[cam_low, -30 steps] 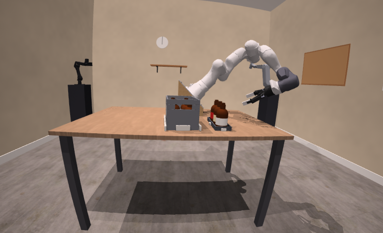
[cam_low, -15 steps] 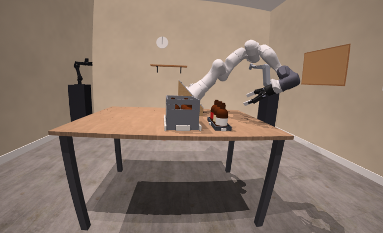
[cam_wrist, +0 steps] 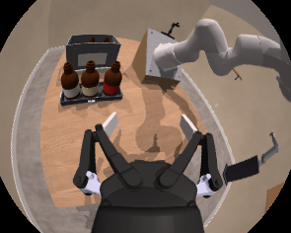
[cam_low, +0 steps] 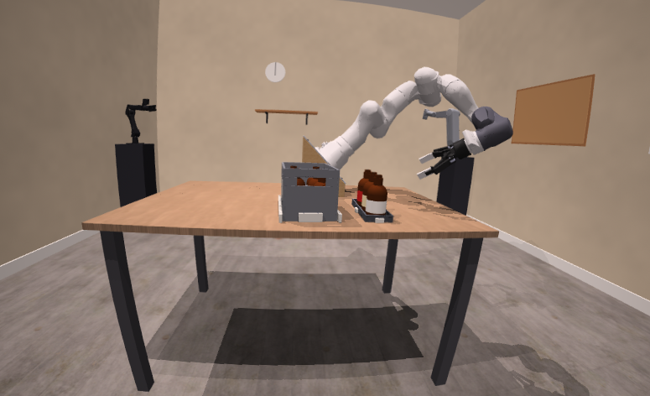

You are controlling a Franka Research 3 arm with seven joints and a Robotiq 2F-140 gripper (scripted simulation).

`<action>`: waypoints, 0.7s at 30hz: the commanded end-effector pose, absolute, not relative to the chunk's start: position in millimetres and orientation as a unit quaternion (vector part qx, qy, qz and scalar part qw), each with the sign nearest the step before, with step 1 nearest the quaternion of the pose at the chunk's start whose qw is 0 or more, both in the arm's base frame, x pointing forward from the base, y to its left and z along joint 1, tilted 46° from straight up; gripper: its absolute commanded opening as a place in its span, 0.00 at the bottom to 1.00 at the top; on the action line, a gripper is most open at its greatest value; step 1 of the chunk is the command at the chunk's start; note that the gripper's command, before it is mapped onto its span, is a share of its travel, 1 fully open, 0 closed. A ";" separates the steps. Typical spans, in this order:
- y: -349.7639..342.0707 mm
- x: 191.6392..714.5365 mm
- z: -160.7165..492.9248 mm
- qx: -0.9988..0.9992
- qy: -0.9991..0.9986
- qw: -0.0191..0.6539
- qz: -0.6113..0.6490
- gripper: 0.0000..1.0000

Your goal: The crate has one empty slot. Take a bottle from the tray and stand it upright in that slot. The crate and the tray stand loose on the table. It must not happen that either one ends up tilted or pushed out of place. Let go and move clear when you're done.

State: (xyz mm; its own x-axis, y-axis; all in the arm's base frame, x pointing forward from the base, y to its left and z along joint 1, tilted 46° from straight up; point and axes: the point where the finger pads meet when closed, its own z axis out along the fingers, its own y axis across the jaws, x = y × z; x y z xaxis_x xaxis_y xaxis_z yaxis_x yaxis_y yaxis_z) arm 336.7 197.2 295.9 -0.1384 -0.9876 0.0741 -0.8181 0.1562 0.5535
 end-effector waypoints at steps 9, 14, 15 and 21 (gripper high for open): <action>195.5 342.1 294.7 0.645 -0.709 0.206 -0.199 1.00; 195.5 342.1 294.7 0.645 -0.709 0.206 -0.199 1.00; 195.5 342.1 294.7 0.645 -0.709 0.206 -0.199 1.00; 181.2 370.1 302.4 0.685 -0.683 0.168 -0.192 1.00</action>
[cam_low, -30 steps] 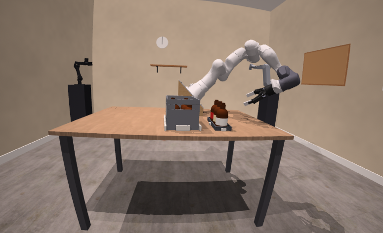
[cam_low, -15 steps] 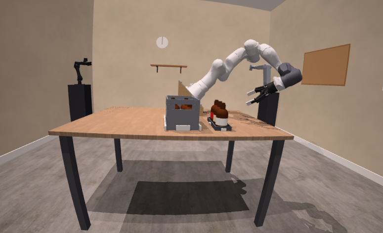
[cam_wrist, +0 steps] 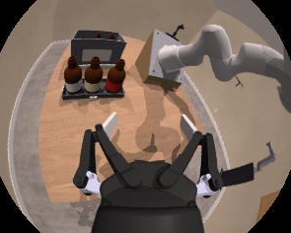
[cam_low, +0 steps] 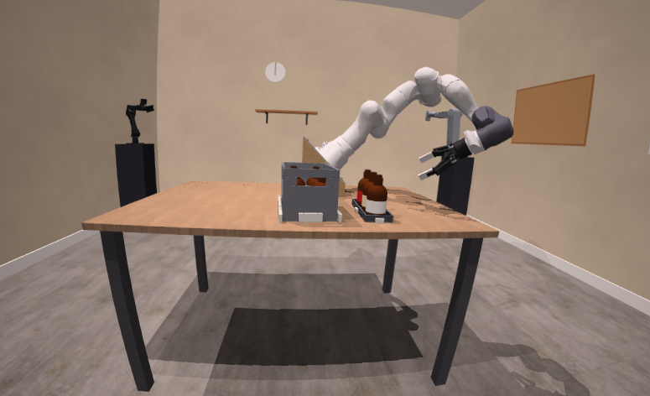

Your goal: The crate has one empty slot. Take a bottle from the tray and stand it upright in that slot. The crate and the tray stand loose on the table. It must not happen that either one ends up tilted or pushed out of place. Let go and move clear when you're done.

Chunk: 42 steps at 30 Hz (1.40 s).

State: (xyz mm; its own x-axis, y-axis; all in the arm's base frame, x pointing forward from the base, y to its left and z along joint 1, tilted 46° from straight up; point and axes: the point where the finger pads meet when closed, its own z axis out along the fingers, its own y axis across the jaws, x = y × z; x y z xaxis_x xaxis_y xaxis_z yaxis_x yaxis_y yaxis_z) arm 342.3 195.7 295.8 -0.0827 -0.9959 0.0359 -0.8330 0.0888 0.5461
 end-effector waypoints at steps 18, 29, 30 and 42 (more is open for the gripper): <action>181.2 370.1 302.4 0.685 -0.683 0.168 -0.192 1.00; 164.5 398.0 311.7 0.724 -0.653 0.132 -0.181 1.00; 164.5 398.0 311.7 0.724 -0.653 0.132 -0.181 1.00; 164.5 398.0 311.7 0.724 -0.653 0.132 -0.181 1.00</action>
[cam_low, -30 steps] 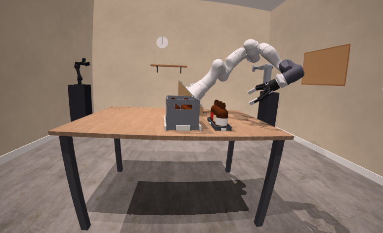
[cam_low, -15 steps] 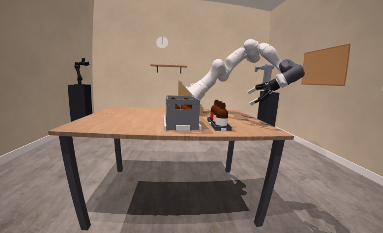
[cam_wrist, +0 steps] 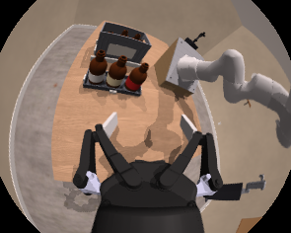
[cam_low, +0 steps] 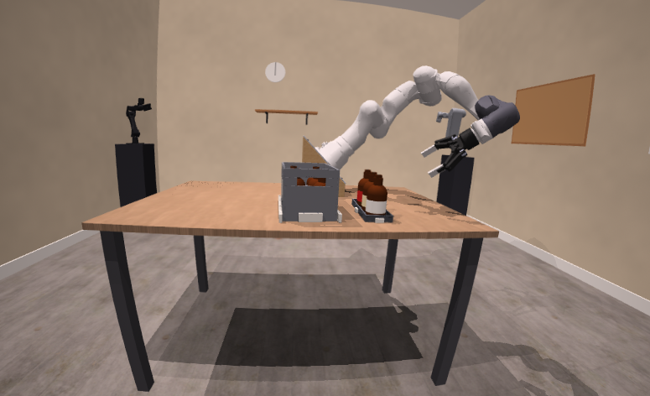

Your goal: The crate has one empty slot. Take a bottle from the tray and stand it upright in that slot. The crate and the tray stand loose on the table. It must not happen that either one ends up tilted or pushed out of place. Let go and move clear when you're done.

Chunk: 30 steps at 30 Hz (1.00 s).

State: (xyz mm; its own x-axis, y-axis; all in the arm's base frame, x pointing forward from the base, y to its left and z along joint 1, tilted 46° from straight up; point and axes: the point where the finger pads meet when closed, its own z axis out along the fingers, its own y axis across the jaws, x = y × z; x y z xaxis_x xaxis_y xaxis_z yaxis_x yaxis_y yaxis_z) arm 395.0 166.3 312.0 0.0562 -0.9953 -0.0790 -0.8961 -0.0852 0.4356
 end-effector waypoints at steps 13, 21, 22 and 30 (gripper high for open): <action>145.5 425.5 322.5 0.761 -0.620 0.099 -0.164 1.00; 145.5 425.5 322.5 0.761 -0.620 0.099 -0.164 1.00; 145.5 425.5 322.5 0.761 -0.620 0.099 -0.164 1.00; 145.5 425.5 322.5 0.761 -0.620 0.099 -0.164 1.00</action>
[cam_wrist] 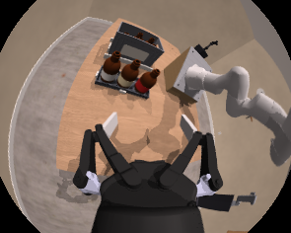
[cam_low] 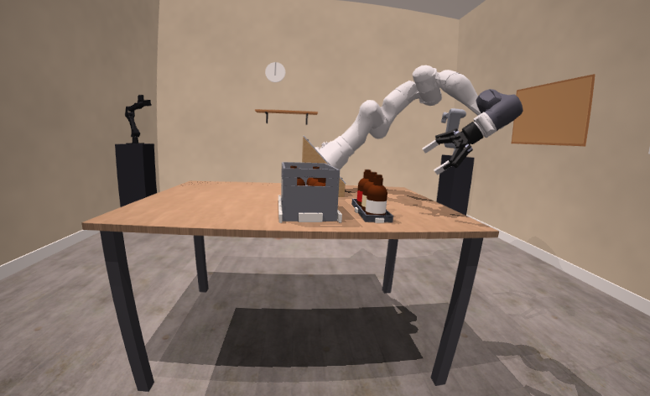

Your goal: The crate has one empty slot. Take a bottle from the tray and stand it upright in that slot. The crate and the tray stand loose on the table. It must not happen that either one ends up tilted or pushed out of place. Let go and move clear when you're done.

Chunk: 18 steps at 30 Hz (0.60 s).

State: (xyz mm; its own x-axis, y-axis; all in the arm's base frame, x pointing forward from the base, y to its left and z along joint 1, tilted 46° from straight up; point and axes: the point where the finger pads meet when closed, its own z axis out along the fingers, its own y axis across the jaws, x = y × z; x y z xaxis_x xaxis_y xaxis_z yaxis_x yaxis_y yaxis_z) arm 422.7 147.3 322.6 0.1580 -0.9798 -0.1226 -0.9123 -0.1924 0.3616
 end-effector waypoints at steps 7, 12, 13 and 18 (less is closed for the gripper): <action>145.5 425.5 322.5 0.761 -0.620 0.099 -0.164 1.00; 124.2 452.1 334.9 0.797 -0.584 0.069 -0.142 1.00; 124.2 452.1 334.9 0.797 -0.584 0.069 -0.142 1.00; 124.2 452.1 334.9 0.797 -0.584 0.069 -0.142 1.00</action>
